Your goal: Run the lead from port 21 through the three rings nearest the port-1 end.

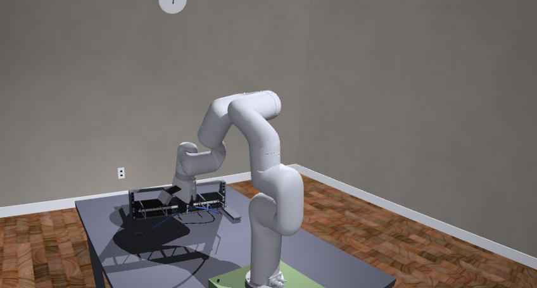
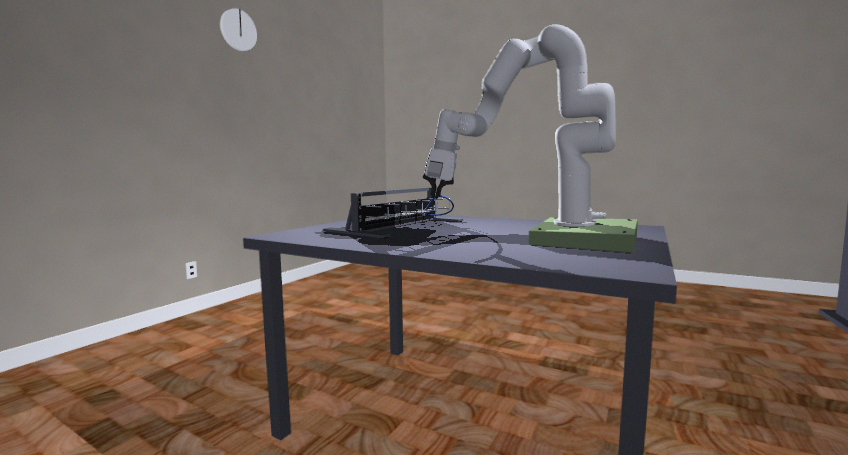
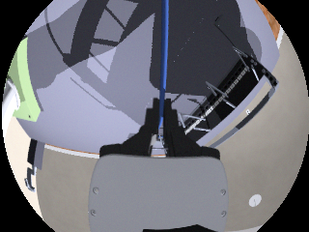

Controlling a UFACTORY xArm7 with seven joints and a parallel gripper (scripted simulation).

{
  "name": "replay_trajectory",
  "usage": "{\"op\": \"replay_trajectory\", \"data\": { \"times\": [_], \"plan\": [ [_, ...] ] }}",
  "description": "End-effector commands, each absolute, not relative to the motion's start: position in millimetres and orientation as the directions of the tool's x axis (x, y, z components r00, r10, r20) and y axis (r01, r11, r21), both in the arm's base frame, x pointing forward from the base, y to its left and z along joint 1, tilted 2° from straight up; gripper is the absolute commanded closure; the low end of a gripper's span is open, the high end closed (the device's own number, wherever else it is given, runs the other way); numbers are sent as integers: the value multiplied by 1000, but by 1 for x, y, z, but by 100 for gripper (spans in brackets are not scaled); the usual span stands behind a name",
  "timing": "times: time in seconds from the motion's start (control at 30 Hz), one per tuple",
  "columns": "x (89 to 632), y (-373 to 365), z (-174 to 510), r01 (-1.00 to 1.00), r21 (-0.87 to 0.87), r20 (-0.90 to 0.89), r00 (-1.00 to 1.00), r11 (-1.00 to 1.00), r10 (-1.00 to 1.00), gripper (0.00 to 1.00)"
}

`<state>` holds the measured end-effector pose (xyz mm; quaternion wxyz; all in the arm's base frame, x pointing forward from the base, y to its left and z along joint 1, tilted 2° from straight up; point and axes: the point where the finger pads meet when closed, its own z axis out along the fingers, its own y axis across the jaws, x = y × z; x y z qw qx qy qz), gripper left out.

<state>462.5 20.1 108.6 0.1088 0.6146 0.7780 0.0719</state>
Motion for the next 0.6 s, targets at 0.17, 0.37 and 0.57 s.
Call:
{"op": "replay_trajectory", "data": {
  "times": [0.17, 0.37, 0.57],
  "plan": [
    [473, 22, 103, 970, 36, 19, -240, 239, 971, 100],
    [503, 35, 116, 990, 35, 23, -139, 138, 990, 100],
    [536, 49, 131, 999, 32, 27, -22, 21, 999, 100]
  ]
}}
